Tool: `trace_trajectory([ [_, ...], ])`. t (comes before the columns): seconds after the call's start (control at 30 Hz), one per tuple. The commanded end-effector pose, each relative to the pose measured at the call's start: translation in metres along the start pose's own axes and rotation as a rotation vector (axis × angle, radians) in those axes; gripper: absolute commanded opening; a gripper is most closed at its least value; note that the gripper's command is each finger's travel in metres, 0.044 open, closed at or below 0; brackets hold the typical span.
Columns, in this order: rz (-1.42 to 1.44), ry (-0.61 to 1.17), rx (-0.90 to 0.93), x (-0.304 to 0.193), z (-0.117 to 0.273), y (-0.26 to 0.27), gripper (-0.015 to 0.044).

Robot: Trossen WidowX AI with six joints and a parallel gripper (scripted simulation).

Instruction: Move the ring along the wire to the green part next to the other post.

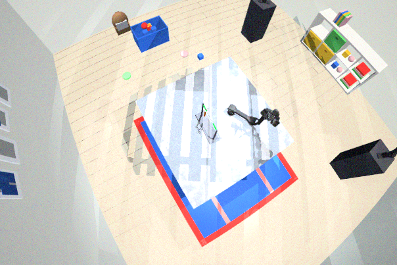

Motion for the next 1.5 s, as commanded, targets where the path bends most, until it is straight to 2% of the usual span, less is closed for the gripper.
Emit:
trace_trajectory([
  [0.0,-0.027,-0.013,-0.083,-0.004,0.005,-0.048,0.0160],
  [0.37,-0.054,0.027,-0.256,-0.038,0.026,-0.156,0.0160],
  [0.8,-0.077,0.191,-0.427,-0.122,0.061,-0.250,0.0160],
  [1.13,-0.102,0.377,-0.505,-0.207,0.095,-0.289,0.0160],
  [1.47,-0.111,0.627,-0.509,-0.298,0.133,-0.294,0.0160],
])
Point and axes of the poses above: the point midway between the two fingers, 35 mm back from their tips, its own z axis back along the fingers, its own y axis across the jaws, x = y × z, the point moved 10 cm from there along z, back along the fingers, and after that the axes turned 11 degrees about z, right-handed, at the moved point
